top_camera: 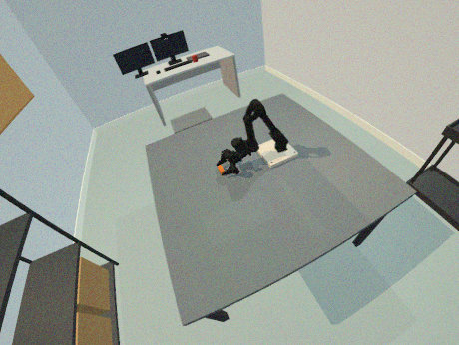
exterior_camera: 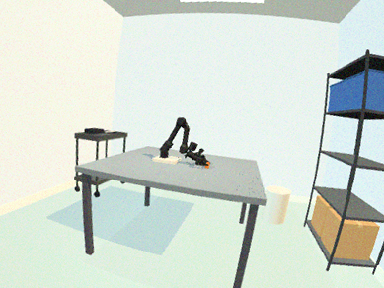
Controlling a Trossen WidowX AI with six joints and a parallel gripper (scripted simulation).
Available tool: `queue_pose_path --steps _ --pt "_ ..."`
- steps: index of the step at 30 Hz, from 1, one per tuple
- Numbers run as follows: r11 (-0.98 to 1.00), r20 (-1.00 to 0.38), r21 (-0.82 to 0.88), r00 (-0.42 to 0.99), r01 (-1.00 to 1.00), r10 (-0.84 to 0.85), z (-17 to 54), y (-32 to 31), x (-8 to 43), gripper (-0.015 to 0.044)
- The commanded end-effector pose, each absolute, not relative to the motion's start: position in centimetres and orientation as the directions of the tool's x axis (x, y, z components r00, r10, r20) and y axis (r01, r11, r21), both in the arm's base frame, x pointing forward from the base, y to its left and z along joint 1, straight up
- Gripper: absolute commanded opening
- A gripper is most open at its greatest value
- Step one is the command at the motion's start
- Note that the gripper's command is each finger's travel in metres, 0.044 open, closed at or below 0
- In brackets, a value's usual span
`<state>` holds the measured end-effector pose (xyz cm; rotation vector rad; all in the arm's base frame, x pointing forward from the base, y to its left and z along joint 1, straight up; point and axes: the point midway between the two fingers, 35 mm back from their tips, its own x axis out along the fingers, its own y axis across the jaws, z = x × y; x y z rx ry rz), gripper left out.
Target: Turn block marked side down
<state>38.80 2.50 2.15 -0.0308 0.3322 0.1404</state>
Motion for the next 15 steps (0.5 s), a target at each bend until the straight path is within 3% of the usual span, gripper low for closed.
queue_pose_path --steps 1,9,15 --pt "0.989 -0.332 -0.002 0.933 -0.146 0.137 2.1 2.6 38.8 0.0440" --pt "0.990 -0.553 0.005 0.824 -0.144 0.123 3.8 2.8 40.7 0.0440" --pt "0.990 -0.724 0.000 0.683 -0.144 0.099 6.9 2.5 39.1 0.0440"
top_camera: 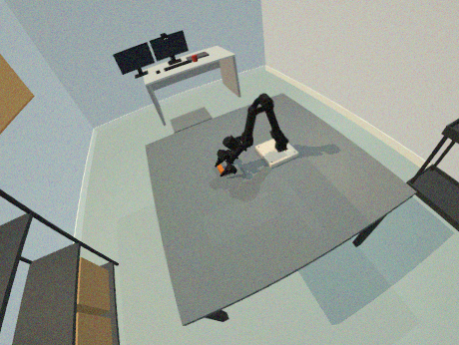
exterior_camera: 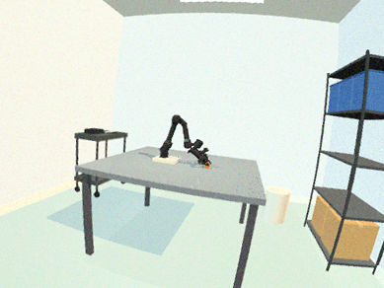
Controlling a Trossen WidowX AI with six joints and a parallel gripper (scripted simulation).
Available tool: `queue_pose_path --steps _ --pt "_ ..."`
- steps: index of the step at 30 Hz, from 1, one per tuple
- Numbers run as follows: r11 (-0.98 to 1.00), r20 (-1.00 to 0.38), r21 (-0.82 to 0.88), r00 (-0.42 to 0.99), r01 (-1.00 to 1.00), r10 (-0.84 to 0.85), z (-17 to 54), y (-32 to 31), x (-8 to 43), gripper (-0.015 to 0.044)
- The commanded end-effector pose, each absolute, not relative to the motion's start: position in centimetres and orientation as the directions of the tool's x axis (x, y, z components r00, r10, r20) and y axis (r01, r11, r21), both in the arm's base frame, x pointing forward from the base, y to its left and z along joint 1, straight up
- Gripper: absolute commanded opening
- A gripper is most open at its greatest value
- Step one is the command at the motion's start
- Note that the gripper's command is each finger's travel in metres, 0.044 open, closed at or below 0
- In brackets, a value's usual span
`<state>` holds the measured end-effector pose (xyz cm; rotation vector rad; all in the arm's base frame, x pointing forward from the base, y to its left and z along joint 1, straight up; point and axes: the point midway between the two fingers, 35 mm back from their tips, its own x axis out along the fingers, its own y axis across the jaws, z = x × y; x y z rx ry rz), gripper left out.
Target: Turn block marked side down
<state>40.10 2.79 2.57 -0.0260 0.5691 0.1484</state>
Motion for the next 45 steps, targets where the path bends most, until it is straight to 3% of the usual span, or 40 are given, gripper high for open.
queue_pose_path --steps 1,8,23,41,45 --pt "0.990 -0.717 -0.006 0.690 -0.144 0.096 8.3 2.5 39.3 0.0440" --pt "0.989 -0.809 -0.003 0.582 -0.147 0.084 9.4 2.3 36.7 0.0440" --pt "0.989 -0.821 -0.002 0.566 -0.146 0.082 9.5 2.3 36.9 0.0440" --pt "0.989 -0.997 -0.001 0.075 -0.145 0.010 12.2 2.7 40.6 0.0440" --pt "0.989 -1.000 -0.002 0.031 -0.146 0.002 12.4 2.7 40.6 0.0440"
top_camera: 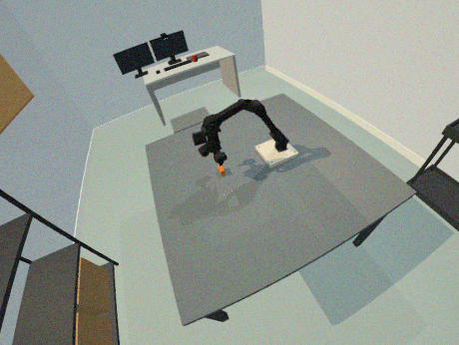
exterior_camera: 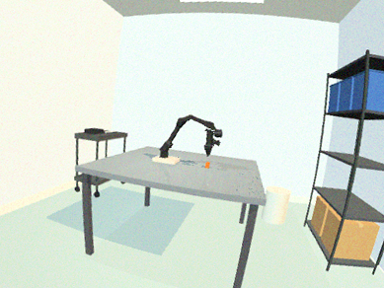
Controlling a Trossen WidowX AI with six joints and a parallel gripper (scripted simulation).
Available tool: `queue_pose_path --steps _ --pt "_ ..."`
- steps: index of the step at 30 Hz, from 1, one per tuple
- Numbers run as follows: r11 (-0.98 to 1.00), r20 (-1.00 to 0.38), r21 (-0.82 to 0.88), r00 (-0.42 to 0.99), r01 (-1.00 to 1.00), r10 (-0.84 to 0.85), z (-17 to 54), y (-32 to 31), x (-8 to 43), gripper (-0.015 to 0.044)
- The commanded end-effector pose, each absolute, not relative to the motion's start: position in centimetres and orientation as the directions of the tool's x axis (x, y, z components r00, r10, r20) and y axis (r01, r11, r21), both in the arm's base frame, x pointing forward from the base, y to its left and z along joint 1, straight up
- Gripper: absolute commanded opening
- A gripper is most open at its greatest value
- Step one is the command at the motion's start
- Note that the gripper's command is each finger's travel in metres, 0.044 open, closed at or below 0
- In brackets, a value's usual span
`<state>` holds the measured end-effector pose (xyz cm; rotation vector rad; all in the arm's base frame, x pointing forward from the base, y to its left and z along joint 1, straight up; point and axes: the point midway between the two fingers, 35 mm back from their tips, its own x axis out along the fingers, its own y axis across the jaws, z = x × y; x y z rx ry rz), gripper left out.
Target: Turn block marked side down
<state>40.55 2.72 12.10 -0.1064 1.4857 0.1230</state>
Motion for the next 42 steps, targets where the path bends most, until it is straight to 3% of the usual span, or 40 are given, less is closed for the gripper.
queue_pose_path --steps 1,42 --pt "0.989 -1.000 -0.002 0.031 -0.146 0.002 12.4 2.7 40.6 0.0440" --pt "0.989 -1.000 -0.002 0.031 -0.146 0.002 4.1 2.7 40.8 0.0440"
